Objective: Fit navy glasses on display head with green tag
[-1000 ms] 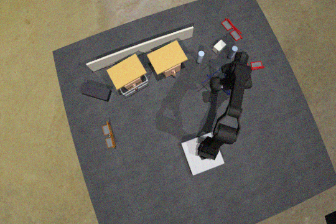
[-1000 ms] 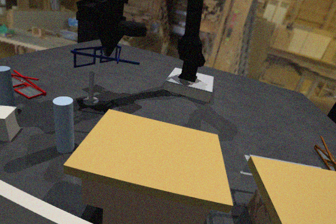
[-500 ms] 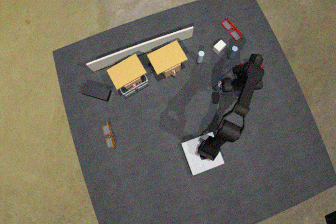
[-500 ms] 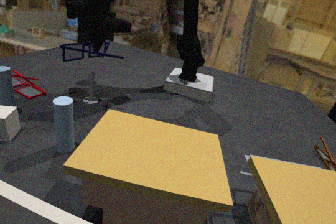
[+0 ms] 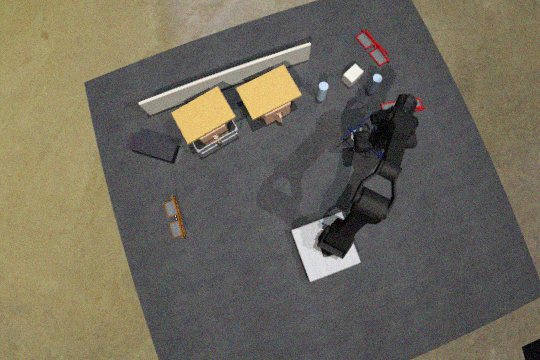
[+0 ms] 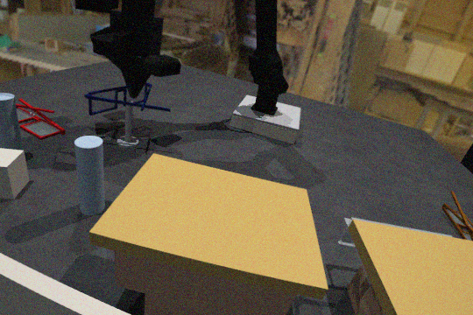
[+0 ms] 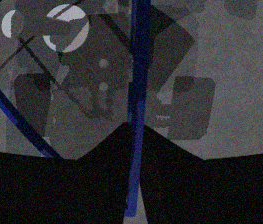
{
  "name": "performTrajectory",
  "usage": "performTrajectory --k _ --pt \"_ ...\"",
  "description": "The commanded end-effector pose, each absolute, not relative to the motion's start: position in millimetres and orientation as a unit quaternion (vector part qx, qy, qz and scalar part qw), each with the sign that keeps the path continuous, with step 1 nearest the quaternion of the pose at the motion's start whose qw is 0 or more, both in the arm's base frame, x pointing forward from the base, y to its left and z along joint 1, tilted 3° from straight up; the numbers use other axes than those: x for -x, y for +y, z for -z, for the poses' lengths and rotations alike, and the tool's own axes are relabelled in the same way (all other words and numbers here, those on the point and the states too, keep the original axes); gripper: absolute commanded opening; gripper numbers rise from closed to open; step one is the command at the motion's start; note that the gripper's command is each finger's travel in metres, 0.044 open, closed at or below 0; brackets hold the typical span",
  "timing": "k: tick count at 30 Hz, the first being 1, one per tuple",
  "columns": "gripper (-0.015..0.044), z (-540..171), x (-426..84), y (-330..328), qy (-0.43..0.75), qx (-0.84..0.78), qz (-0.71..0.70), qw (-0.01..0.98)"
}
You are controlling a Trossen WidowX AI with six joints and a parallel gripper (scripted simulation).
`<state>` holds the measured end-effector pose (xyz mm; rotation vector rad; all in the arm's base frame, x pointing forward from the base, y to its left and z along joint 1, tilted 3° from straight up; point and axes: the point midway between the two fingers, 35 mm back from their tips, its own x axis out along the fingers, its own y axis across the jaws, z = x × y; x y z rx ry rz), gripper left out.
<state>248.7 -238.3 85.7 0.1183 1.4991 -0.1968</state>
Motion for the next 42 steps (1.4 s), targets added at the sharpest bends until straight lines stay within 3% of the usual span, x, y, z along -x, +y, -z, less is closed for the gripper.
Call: performTrajectory --k 1,42 --pt "0.0 -78 -249 -238 0.679 -0.053 0.086 0.727" --pt "0.0 -77 -220 -248 0.68 -0.053 0.086 0.726"
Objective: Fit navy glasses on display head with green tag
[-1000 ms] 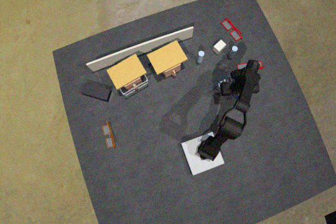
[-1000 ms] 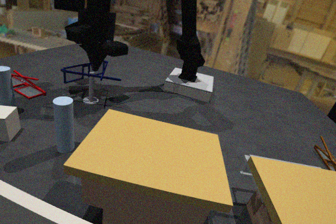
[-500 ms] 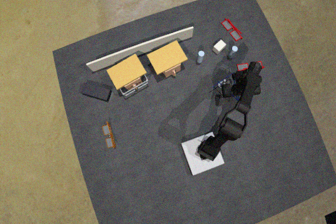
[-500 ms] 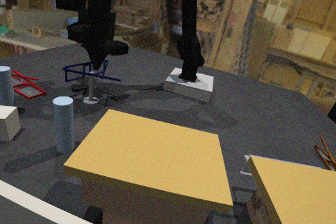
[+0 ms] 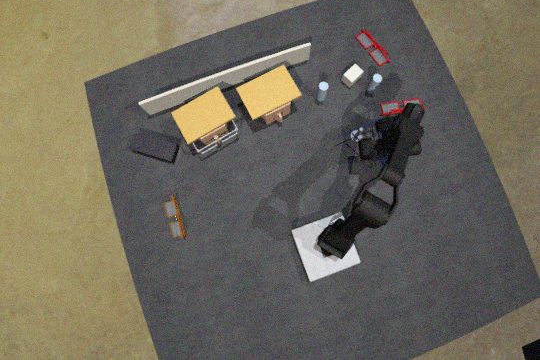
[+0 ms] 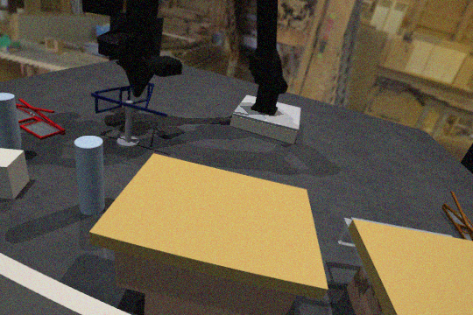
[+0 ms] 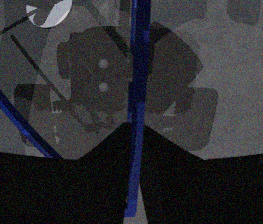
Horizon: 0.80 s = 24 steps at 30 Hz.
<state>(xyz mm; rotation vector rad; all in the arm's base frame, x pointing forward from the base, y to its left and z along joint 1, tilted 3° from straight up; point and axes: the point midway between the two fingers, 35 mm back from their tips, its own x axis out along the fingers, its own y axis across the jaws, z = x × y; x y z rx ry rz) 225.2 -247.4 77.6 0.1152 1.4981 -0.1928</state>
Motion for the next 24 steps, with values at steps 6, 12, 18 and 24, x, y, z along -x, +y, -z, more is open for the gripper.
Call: performTrajectory --k 6,12,18,24 --pt "0.0 -76 -215 -249 0.68 -0.053 0.086 0.726" --pt "0.0 -76 -210 -249 0.68 -0.053 0.087 0.726" --pt "0.0 -76 -206 -249 0.68 -0.053 0.087 0.726" --pt "0.0 -75 -203 -249 0.68 -0.053 0.087 0.726"
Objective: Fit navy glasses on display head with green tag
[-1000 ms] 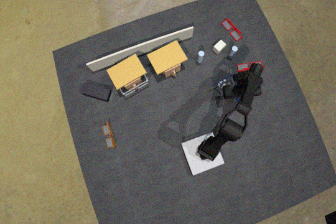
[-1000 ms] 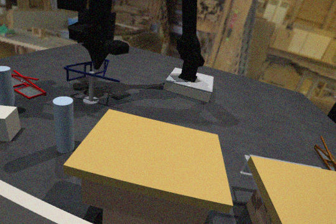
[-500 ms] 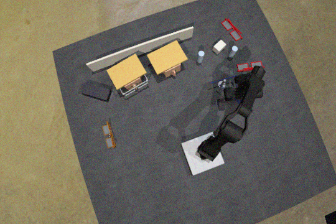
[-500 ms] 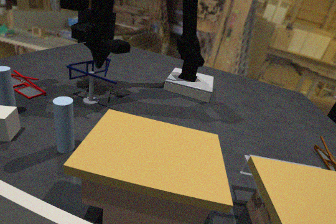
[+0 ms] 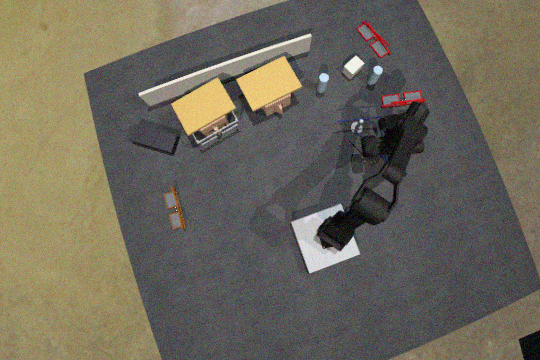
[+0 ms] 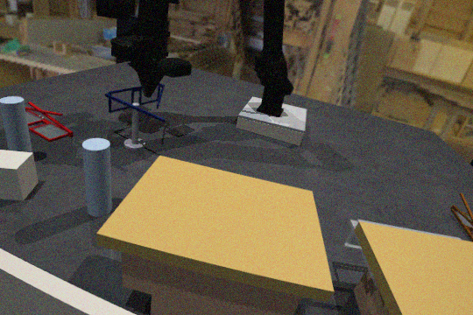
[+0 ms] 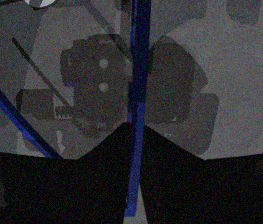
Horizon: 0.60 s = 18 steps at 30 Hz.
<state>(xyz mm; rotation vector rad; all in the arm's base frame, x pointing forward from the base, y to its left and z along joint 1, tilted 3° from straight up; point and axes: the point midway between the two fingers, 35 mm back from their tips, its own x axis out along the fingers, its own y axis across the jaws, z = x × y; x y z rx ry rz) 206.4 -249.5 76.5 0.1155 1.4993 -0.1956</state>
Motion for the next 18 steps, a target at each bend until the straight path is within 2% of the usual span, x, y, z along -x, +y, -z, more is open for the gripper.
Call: performTrajectory --k 1,18 --pt "0.0 -75.4 -202.4 -248.8 0.68 -0.053 0.087 0.726" --pt "0.0 -75.6 -204.7 -249.2 0.68 -0.053 0.087 0.726"
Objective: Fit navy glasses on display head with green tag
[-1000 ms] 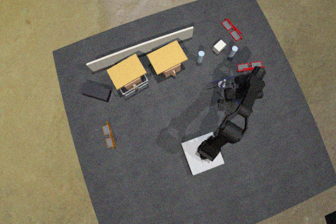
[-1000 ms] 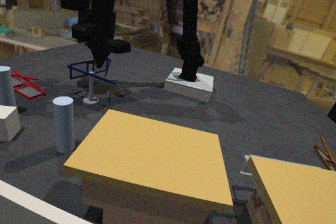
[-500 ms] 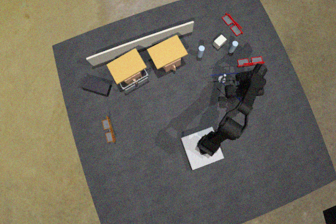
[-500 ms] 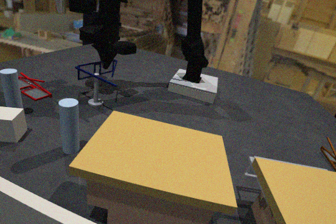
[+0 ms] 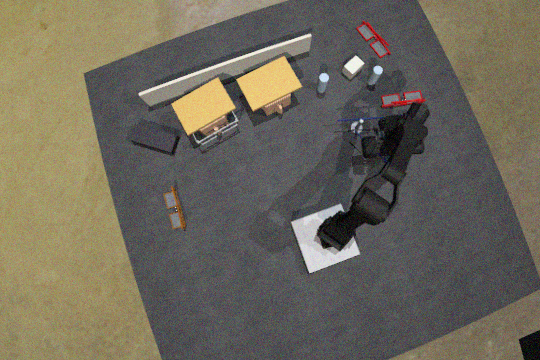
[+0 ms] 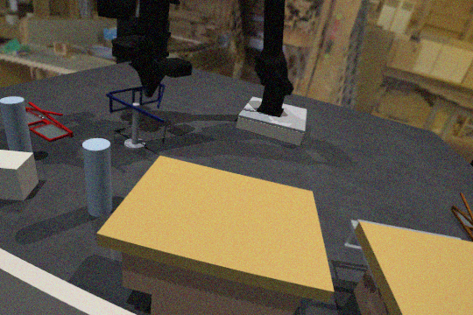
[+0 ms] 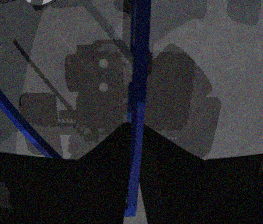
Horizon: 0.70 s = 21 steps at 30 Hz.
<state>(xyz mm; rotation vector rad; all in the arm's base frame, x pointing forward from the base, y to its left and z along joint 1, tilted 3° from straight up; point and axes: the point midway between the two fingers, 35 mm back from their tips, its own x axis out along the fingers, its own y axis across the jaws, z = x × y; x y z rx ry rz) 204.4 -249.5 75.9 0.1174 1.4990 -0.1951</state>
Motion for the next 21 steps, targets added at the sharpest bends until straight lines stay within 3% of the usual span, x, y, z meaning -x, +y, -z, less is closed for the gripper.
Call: performTrajectory --k 1,21 --pt "0.0 -76 -205 -249 0.68 -0.053 0.087 0.726" --pt "0.0 -108 -213 -251 0.68 -0.053 0.087 0.726"
